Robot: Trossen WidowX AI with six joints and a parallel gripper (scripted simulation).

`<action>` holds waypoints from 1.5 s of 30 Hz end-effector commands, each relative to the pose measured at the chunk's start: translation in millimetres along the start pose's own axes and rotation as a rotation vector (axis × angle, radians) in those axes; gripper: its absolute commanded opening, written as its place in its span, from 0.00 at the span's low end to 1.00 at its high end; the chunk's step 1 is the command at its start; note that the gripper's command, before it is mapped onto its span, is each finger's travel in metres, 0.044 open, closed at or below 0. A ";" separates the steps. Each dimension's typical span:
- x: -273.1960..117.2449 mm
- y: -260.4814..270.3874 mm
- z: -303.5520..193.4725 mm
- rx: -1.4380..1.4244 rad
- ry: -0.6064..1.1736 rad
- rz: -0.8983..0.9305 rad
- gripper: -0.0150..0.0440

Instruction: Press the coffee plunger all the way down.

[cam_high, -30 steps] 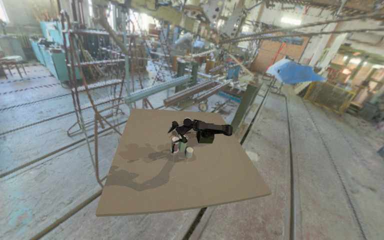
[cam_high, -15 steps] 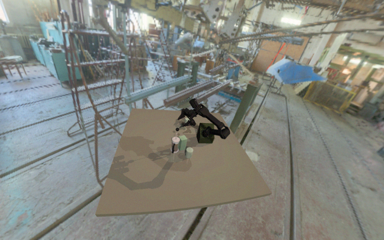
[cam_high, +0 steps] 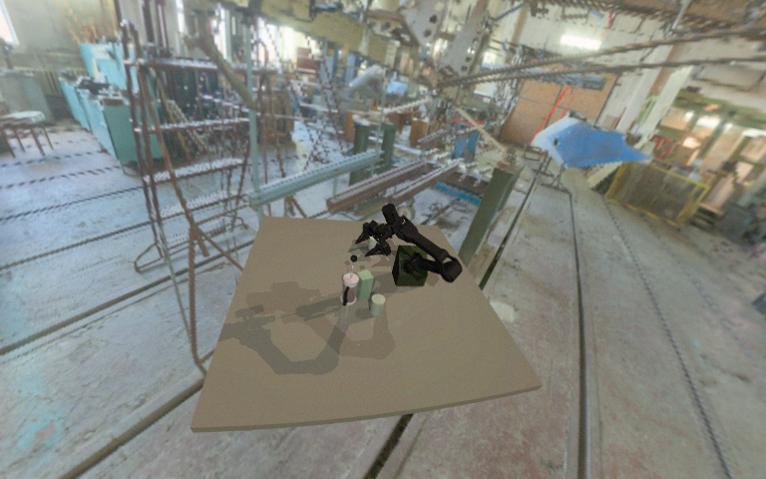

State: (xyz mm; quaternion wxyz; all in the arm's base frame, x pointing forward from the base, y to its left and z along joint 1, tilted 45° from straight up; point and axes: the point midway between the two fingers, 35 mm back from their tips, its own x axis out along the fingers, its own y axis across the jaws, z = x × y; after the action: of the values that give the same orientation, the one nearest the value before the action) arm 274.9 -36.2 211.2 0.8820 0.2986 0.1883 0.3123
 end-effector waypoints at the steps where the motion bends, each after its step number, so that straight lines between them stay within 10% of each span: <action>1: 8.8 4.4 -16.5 0.005 -0.015 0.003 1.00; 33: 48.6 5.1 -16.0 0.004 -0.017 0.005 1.00; 45: 48.6 5.1 -16.0 0.004 -0.017 0.005 0.47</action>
State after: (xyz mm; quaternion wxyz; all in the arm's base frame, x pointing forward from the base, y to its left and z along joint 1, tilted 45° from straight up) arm 299.7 6.0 195.8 0.8826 0.3008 0.1800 0.3134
